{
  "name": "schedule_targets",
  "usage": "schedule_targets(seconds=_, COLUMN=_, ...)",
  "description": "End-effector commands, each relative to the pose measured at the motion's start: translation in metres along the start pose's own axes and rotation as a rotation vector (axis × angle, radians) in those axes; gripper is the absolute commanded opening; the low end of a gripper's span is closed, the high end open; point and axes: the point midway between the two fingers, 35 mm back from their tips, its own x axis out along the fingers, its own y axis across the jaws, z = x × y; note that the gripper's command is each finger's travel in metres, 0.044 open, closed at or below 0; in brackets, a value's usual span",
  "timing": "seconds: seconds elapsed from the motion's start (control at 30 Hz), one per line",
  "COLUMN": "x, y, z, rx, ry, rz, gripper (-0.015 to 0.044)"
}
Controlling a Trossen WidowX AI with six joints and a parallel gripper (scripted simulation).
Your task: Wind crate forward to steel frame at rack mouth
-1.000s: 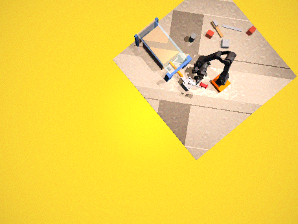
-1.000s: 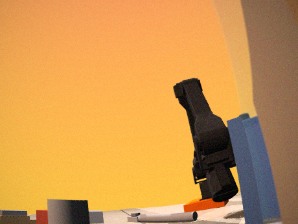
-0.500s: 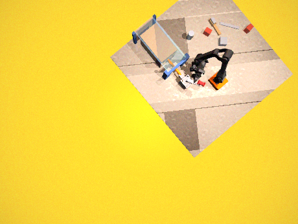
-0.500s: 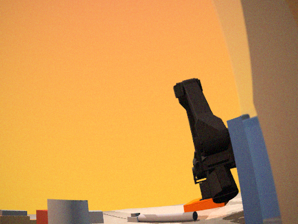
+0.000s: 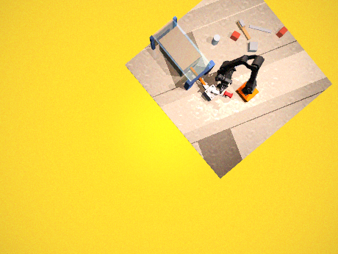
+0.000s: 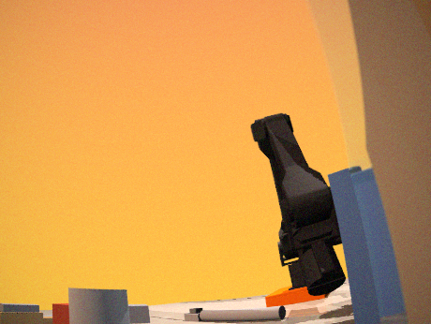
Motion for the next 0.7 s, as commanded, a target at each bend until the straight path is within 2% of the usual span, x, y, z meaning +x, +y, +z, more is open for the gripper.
schedule_targets(seconds=0.0, x=-0.0001, y=-0.0005, z=0.0001, rx=-0.006, ry=-0.001, rz=0.001, gripper=0.0000)
schedule_targets(seconds=0.57, x=-0.0002, y=-0.0031, z=0.0001, rx=-0.006, ry=0.002, rz=0.001, gripper=0.0000)
schedule_targets(seconds=0.67, x=0.0000, y=-0.0031, z=-0.0005, rx=0.000, ry=0.003, rz=0.000, gripper=0.0079)
